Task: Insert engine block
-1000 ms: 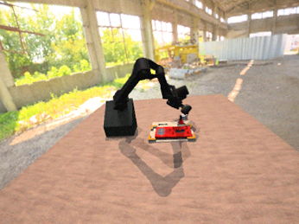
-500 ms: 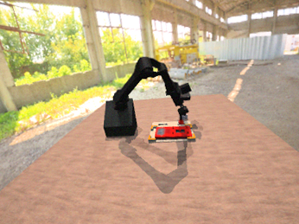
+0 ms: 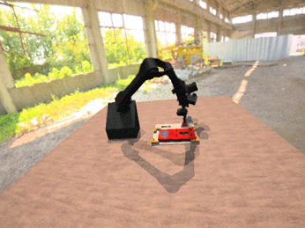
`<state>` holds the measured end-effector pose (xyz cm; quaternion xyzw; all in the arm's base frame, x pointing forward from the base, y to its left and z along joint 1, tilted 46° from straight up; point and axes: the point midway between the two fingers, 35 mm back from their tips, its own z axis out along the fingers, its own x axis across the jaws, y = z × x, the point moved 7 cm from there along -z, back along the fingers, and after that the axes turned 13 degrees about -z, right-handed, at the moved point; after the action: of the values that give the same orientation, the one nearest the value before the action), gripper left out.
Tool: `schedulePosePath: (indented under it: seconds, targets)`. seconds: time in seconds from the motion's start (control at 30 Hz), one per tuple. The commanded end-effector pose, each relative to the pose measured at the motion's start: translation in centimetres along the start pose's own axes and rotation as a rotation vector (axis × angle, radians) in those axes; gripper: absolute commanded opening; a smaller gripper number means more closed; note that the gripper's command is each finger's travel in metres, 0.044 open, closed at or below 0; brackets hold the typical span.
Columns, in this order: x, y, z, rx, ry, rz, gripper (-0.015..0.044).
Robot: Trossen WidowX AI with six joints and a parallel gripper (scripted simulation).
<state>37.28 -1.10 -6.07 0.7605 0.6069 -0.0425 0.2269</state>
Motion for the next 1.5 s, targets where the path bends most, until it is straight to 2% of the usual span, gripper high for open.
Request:
schedulePosePath:
  seconds: [0.0, 0.77, 1.47]
  targets:
    - [0.4, 0.4, 0.0, 0.019, -0.032, 0.146, 0.0440]
    - [1.9, 1.6, -0.9, 0.033, -0.228, 0.912, 0.0440]
    - [3.1, 2.7, -2.6, -0.131, -0.407, 1.582, 0.0440]
